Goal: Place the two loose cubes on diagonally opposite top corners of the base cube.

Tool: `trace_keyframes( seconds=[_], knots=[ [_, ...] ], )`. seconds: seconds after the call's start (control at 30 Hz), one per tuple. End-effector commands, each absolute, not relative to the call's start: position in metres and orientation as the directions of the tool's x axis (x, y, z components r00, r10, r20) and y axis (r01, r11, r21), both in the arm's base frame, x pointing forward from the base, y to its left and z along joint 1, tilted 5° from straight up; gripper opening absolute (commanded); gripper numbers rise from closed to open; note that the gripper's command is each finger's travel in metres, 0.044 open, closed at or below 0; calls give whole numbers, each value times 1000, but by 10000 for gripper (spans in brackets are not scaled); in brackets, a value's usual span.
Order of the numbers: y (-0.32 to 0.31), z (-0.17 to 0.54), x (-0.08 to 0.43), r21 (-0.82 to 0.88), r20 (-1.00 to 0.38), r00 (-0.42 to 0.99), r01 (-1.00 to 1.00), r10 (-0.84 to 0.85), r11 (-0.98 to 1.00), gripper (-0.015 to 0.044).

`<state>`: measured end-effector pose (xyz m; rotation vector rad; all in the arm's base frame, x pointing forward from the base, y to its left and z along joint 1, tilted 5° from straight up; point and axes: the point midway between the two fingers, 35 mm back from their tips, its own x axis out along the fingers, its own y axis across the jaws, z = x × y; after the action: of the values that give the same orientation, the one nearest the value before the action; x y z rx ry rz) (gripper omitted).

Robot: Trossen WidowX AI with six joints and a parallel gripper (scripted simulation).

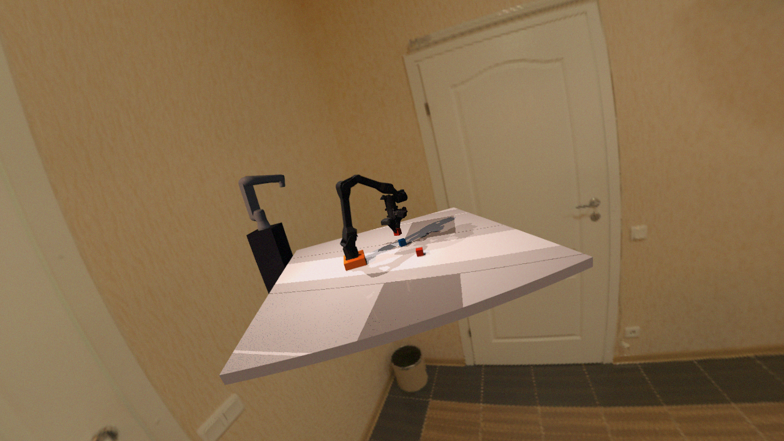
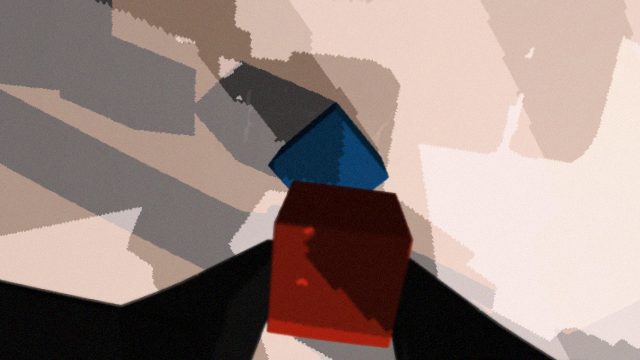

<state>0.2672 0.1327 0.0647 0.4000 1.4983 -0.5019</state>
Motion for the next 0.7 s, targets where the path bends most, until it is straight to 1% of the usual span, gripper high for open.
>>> trace_keyframes(
  seconds=[0.0,0.27,0.67],
  knots=[
    [140,61,265,-51,-998,2,541,-63,839,105],
    [140,60,265,-51,-998,2,541,-63,839,105],
    [139,35,265,-52,-998,2,542,-63,839,105]
  ],
)
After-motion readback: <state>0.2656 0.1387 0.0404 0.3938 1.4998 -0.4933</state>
